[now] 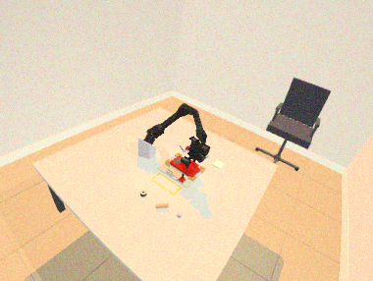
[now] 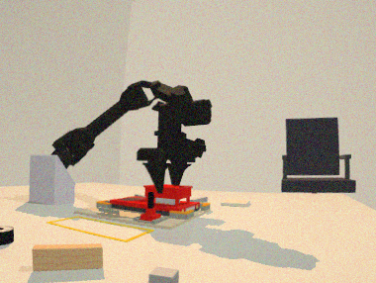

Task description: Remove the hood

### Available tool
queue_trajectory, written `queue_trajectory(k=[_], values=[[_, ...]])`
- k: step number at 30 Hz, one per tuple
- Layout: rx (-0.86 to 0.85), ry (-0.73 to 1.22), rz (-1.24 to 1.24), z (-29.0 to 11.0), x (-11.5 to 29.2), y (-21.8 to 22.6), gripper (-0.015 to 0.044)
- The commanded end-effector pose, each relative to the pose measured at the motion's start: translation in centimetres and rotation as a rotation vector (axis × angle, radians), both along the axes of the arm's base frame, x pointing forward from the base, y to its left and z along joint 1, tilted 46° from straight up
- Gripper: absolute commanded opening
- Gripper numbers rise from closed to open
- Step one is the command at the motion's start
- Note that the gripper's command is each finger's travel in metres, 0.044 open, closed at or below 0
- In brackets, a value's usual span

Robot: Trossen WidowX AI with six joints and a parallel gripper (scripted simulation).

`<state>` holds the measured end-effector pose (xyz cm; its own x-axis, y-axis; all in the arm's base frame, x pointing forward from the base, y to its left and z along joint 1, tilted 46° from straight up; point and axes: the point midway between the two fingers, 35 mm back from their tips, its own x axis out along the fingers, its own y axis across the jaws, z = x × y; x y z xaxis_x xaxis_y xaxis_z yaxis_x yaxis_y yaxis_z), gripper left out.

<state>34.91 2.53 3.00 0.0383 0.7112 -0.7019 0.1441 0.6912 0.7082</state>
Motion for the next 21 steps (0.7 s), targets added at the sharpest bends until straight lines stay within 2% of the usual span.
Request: queue_trajectory(k=[1, 13, 21], values=[[-0.005, -0.002, 0.001, 0.2, 0.0, -0.3, 0.0000], [-0.005, -0.002, 0.001, 0.8, 0.0, -0.9, 0.0000], [-0.007, -0.001, 0.001, 3.0, -0.1, -3.2, 0.0000]])
